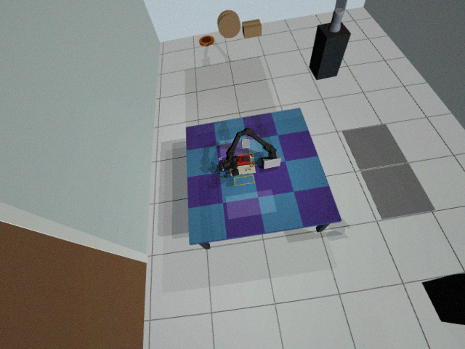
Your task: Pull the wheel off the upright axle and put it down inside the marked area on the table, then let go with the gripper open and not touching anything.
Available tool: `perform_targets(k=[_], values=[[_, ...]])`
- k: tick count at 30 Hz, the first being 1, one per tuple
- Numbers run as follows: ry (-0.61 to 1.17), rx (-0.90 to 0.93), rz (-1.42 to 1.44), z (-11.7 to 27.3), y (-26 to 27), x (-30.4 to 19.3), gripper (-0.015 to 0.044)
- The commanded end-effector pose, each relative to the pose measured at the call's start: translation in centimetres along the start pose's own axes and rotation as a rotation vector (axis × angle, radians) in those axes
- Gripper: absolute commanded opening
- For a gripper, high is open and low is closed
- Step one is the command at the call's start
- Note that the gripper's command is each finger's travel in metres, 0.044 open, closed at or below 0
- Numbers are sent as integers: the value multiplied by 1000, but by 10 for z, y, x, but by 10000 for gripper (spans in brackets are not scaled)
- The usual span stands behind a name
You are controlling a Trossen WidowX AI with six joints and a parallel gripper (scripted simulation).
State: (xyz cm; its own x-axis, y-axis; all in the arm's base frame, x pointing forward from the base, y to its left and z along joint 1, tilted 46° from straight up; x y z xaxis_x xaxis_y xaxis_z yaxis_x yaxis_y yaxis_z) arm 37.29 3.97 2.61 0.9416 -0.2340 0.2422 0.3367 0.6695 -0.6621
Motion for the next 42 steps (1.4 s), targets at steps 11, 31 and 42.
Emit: perform_targets(k=[11, 31, 42], values=[[0, 0, 0, 1, 0, 0, 0], [1, -1, 1, 8, 0, 0, 0], [1, -1, 2, 11, 1, 1, 0]])
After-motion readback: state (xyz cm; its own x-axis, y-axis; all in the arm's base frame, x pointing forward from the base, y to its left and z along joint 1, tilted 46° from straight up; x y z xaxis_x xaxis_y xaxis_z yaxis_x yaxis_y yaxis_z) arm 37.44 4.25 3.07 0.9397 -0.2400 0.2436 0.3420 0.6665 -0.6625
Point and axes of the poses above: the point midway between the two fingers, 35 mm back from their tips, its own z axis back along the fingers, its own y axis across the jaws, x = y × z, the point moved 7 cm from there along z, back along the fingers, and after that the axes turned 15 degrees about -z, right-handed, at the moved point
